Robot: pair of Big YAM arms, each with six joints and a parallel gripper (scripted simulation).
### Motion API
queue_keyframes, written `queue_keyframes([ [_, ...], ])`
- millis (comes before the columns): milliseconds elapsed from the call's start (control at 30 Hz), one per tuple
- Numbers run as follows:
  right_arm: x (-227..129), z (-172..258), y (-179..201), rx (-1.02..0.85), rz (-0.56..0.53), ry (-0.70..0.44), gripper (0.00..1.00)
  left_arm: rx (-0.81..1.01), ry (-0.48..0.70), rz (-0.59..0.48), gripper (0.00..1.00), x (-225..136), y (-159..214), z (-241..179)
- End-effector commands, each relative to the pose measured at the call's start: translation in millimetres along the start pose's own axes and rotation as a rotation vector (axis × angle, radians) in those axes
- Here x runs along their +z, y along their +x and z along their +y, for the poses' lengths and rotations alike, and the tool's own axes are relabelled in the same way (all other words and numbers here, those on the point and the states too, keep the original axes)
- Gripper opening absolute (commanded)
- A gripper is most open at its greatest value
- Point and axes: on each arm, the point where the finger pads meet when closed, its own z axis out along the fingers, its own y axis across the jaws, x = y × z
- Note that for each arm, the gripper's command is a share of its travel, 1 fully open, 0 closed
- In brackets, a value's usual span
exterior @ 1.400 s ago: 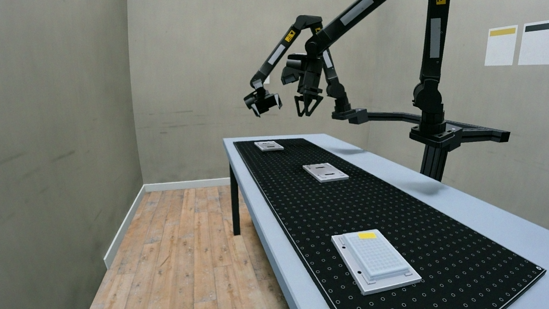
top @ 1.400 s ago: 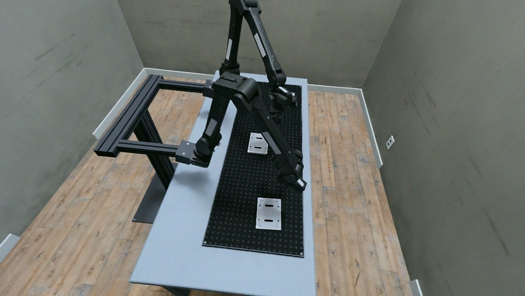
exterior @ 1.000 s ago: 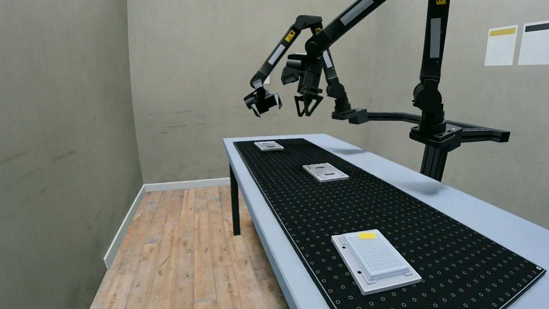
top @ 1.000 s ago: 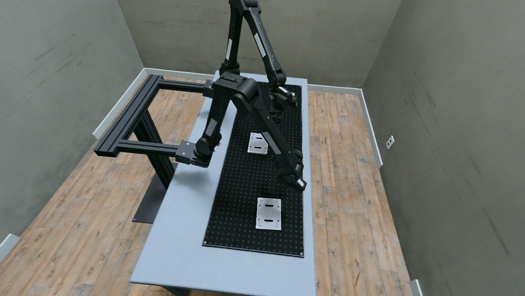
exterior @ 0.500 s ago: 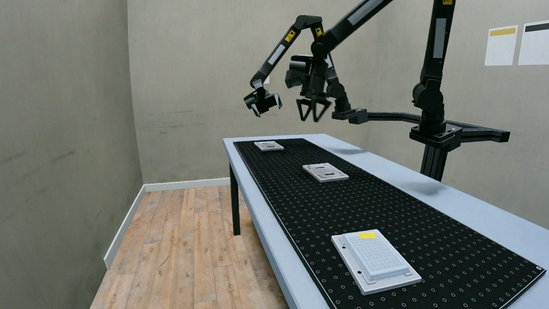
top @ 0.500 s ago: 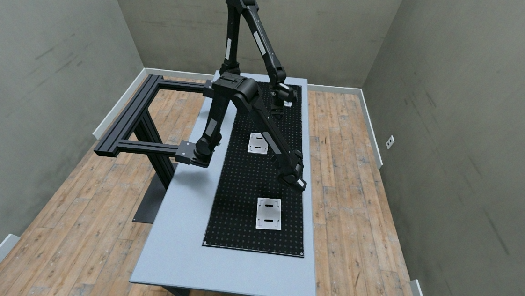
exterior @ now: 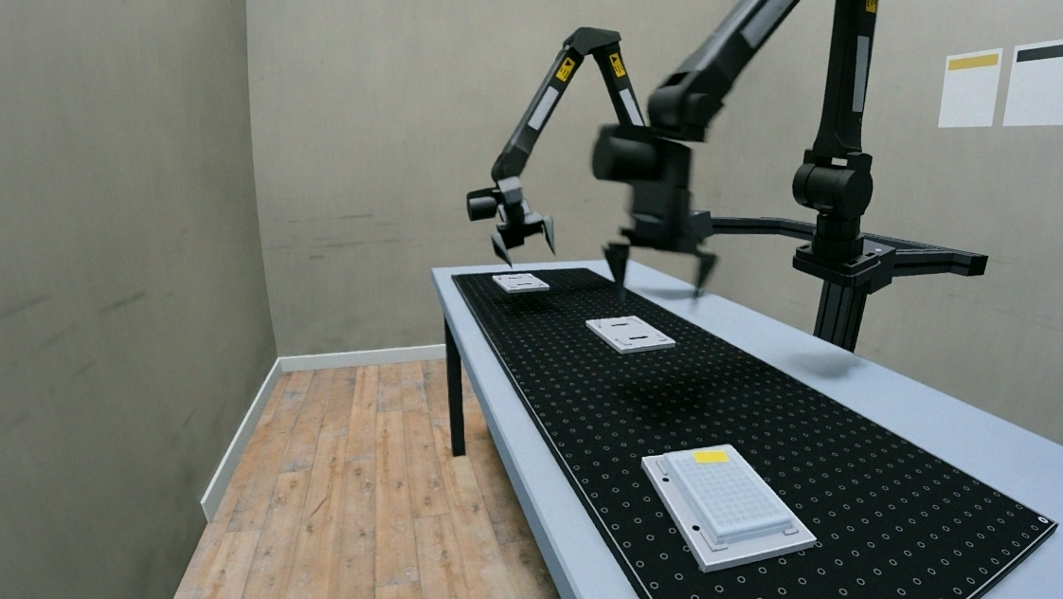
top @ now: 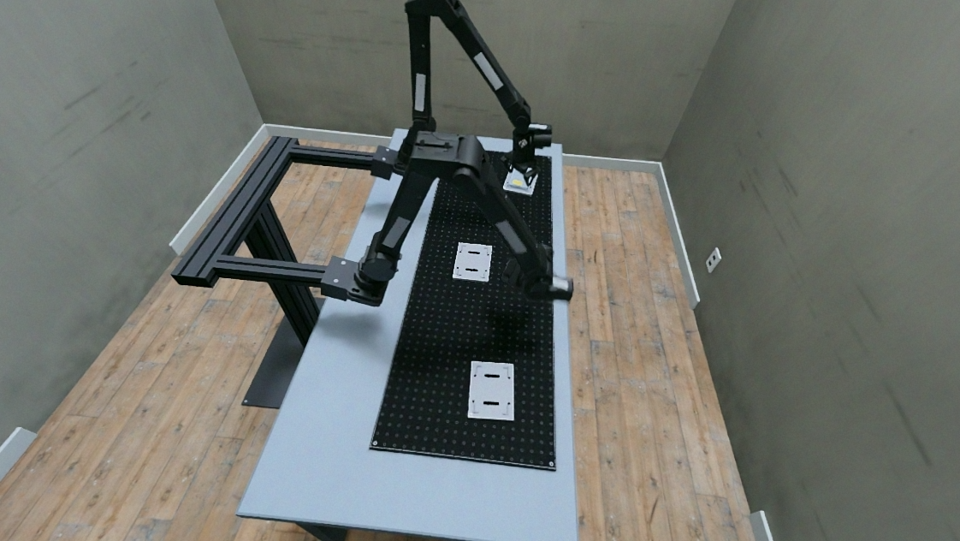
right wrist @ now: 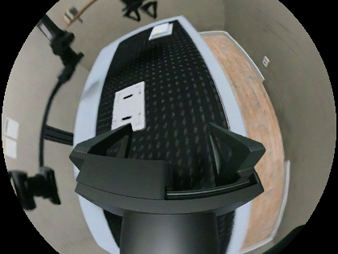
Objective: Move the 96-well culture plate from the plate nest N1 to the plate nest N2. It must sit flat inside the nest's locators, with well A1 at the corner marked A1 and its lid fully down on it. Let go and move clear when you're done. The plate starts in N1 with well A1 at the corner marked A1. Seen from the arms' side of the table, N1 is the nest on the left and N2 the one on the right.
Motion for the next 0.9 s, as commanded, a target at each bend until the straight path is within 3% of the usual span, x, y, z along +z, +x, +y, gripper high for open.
queue_keyframes([
  [0, 63, -10, -32, 0.023, 0.033, 0.074, 1.00, -0.159, -0.003, -0.001, 1.00, 20, -48, 16],
  [200, 155, 5, -104, -0.120, 0.027, 0.221, 1.00, -0.387, -0.020, 0.054, 1.00, 46, -95, 63],
  [267, 155, 5, -104, -0.120, 0.027, 0.221, 1.00, -0.387, -0.020, 0.054, 1.00, 46, -95, 63],
  [467, 227, 68, -200, -0.153, -0.173, 0.383, 1.00, -0.543, -0.028, 0.089, 1.00, 65, -129, 96],
  [667, 256, 157, -278, -0.118, -0.449, 0.449, 1.00, -0.619, -0.031, 0.112, 1.00, 77, -146, 115],
  [767, 261, 183, -297, -0.135, -0.516, 0.445, 1.00, -0.599, -0.023, 0.111, 1.00, 76, -147, 110],
  [867, 261, 180, -296, -0.140, -0.519, 0.450, 1.00, -0.599, -0.020, 0.106, 1.00, 73, -148, 110],
])
